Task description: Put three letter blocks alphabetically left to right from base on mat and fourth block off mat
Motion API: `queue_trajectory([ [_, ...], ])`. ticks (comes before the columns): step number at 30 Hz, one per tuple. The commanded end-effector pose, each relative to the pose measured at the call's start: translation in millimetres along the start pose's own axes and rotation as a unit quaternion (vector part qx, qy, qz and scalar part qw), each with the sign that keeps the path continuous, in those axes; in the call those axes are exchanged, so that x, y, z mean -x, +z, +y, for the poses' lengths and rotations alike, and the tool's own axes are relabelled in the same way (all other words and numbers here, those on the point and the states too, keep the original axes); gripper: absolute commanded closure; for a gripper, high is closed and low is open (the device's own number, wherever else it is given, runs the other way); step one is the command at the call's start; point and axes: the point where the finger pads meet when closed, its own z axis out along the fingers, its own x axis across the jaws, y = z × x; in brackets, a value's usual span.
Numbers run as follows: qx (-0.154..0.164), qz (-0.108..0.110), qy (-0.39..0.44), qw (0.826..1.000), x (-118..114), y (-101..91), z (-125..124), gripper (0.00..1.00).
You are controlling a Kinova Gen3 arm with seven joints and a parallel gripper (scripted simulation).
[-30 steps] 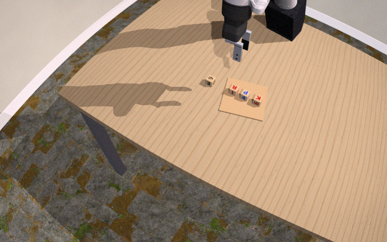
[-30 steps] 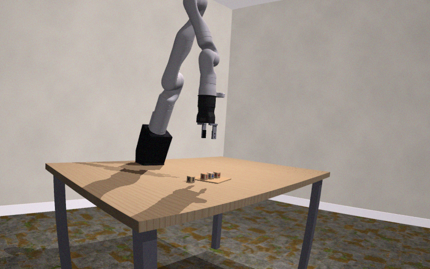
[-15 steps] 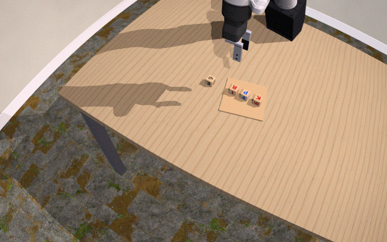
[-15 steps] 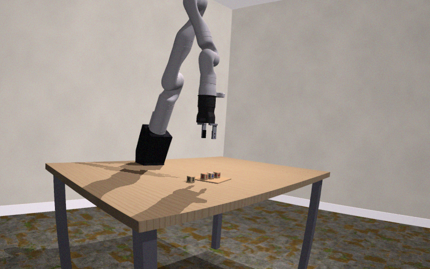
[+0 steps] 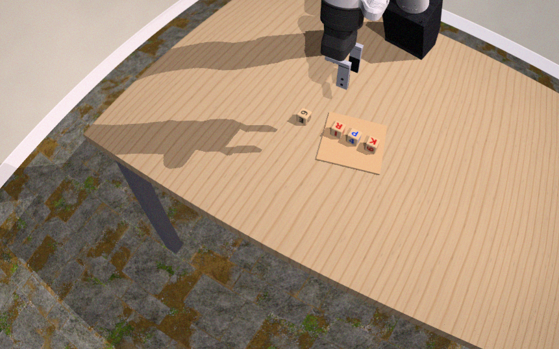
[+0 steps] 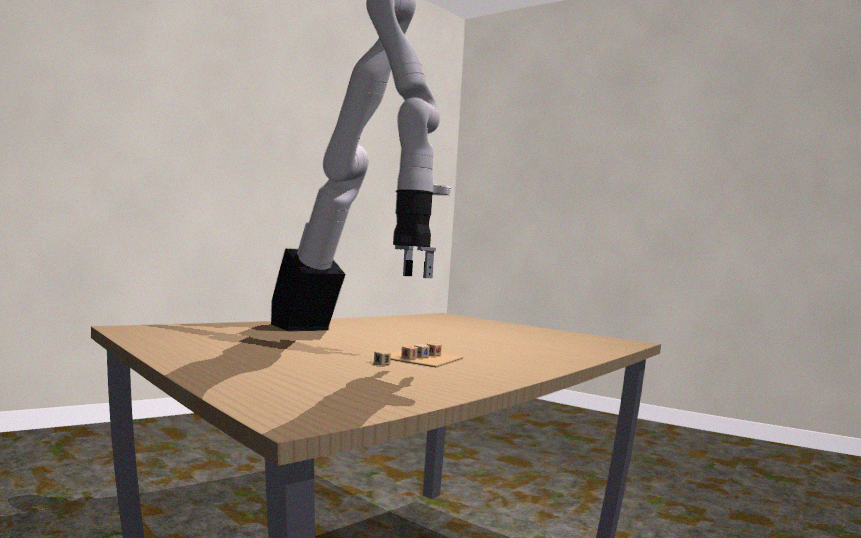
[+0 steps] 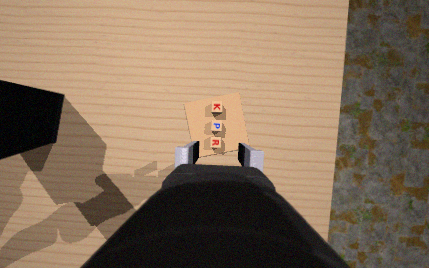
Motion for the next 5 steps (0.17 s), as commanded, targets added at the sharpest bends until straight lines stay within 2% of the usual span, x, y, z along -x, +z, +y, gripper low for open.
queue_trajectory([
  [1, 0.0, 0.0, 0.0, 1.0, -0.2, -1.3, 1.1, 0.0],
  [5, 0.0, 0.0, 0.0, 1.0, -0.2, -1.3, 1.1, 0.0],
])
